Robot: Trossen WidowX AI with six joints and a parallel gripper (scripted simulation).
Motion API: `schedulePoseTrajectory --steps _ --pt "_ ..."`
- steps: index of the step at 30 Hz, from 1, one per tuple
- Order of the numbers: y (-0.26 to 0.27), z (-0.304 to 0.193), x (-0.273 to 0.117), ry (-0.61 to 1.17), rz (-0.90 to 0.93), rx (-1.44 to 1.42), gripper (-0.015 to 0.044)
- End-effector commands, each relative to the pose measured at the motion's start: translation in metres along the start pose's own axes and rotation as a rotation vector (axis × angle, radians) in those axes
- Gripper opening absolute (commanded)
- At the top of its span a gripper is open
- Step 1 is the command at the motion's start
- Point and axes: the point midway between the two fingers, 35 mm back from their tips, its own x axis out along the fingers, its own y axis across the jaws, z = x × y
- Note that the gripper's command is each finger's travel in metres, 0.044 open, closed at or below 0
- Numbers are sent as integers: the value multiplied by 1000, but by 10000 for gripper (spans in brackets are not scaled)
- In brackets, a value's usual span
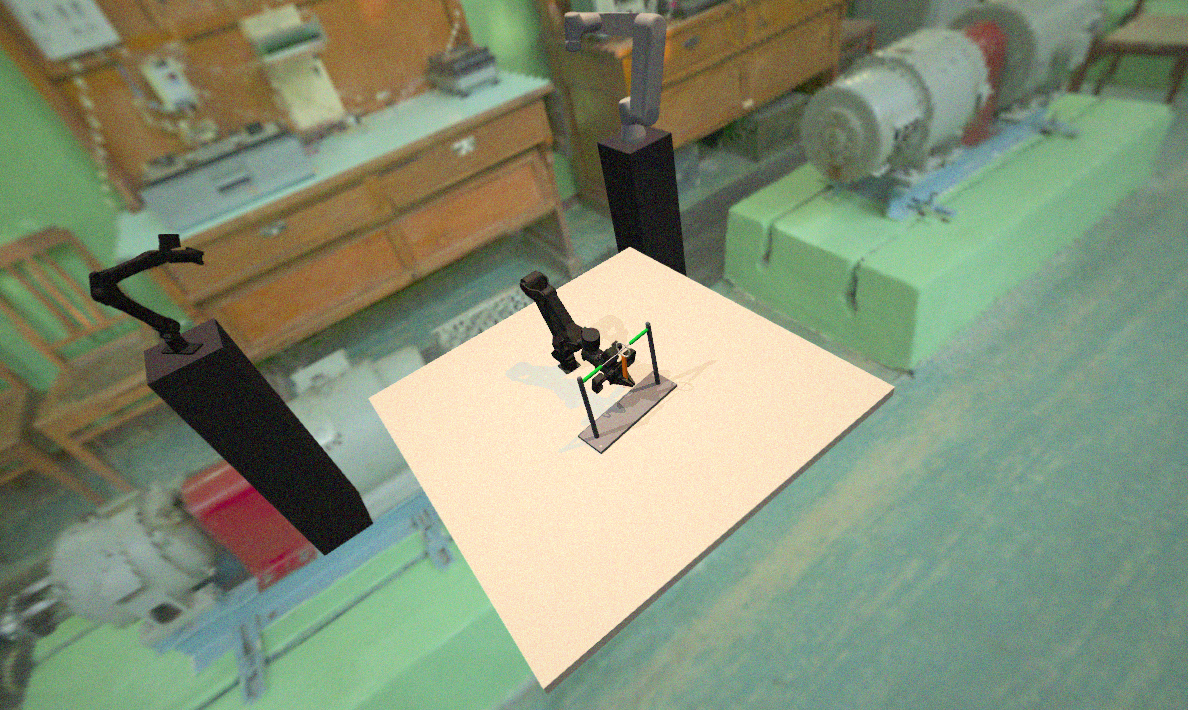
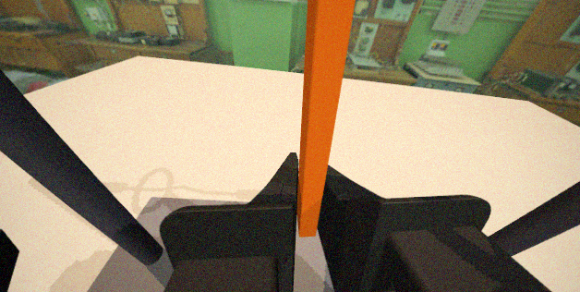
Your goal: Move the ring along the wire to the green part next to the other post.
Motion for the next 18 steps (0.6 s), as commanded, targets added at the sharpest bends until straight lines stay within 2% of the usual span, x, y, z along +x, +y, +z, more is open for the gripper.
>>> schedulePoseTrajectory --steps 1,18 --pt "6 2 -1 -6 -20 26 -150" --pt "27 3 0 -7 -50 66 -150"
